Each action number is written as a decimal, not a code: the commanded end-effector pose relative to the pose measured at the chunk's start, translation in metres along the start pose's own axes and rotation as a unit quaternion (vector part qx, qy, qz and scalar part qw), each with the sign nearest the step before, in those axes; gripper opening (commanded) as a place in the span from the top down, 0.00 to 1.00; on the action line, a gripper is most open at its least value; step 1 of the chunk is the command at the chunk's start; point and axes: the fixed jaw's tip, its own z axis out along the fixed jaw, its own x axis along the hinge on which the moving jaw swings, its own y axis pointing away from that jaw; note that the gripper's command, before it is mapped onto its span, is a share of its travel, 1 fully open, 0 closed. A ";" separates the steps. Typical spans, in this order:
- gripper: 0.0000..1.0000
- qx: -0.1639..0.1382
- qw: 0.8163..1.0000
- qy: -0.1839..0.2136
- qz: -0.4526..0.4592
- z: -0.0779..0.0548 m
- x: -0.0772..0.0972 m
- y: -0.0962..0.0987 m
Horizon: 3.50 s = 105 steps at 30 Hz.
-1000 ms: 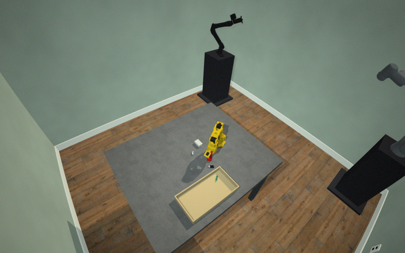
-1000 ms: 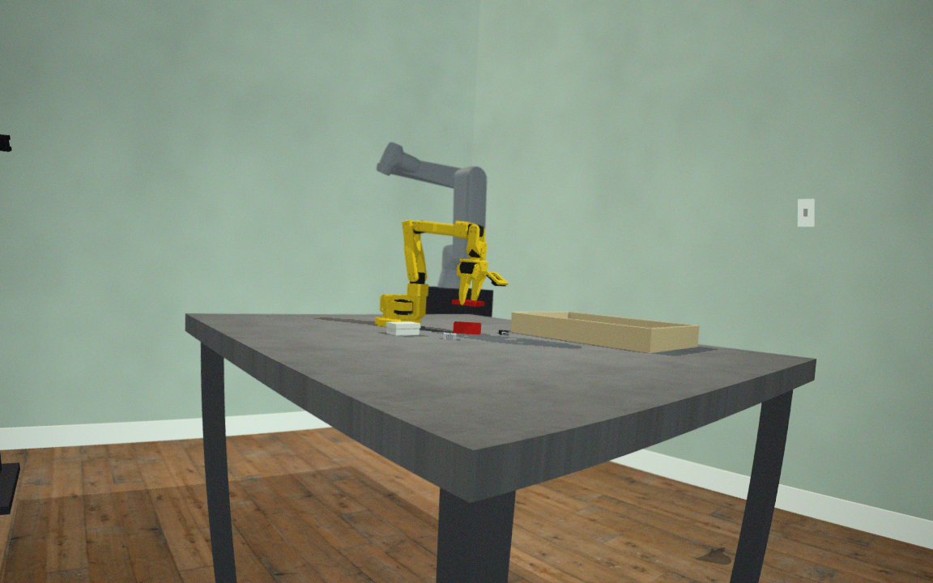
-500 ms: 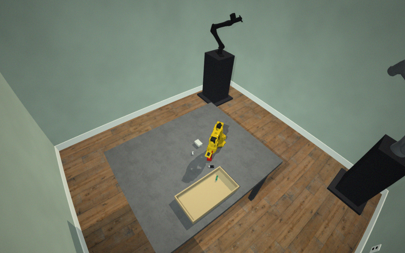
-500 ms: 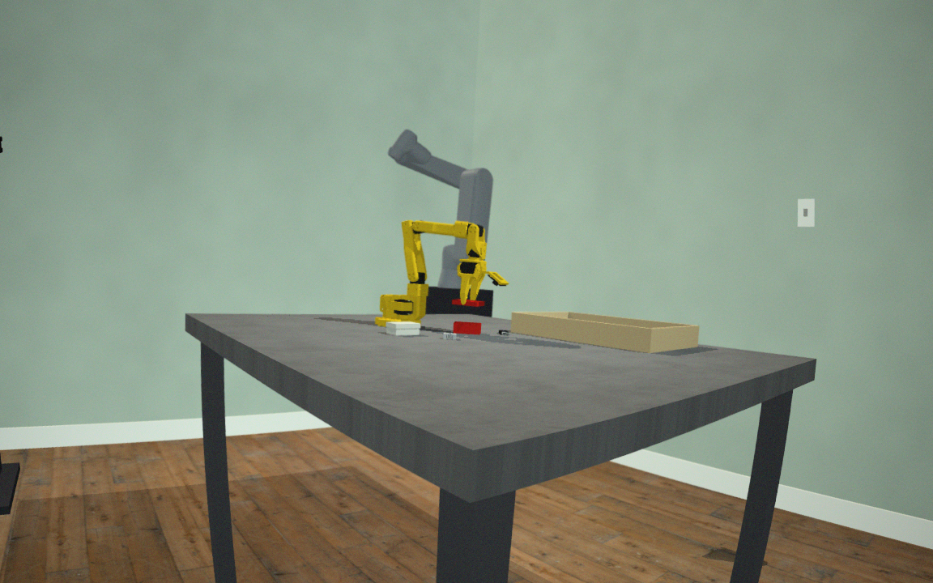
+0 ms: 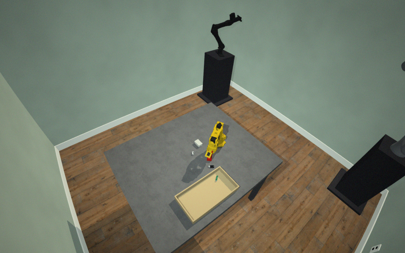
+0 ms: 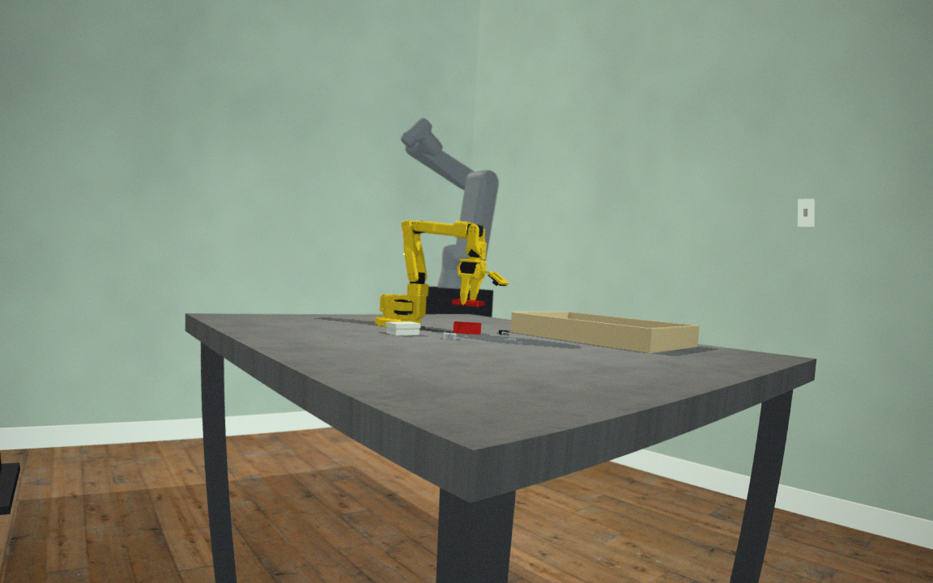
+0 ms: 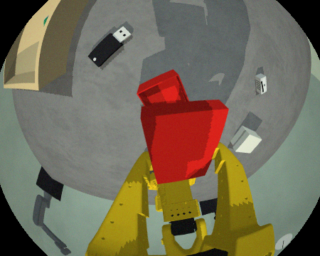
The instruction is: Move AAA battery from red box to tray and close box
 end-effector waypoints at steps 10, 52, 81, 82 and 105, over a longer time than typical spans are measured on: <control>0.78 -0.003 1.000 -0.019 -0.008 -0.006 -0.001 0.001; 0.78 -0.001 0.994 -0.019 -0.106 -0.006 0.003 0.001; 0.78 0.000 0.984 -0.019 -0.176 -0.006 0.006 0.000; 0.78 0.001 0.984 -0.019 -0.178 -0.006 0.006 0.000; 0.78 0.001 0.983 -0.019 -0.185 -0.006 0.006 0.000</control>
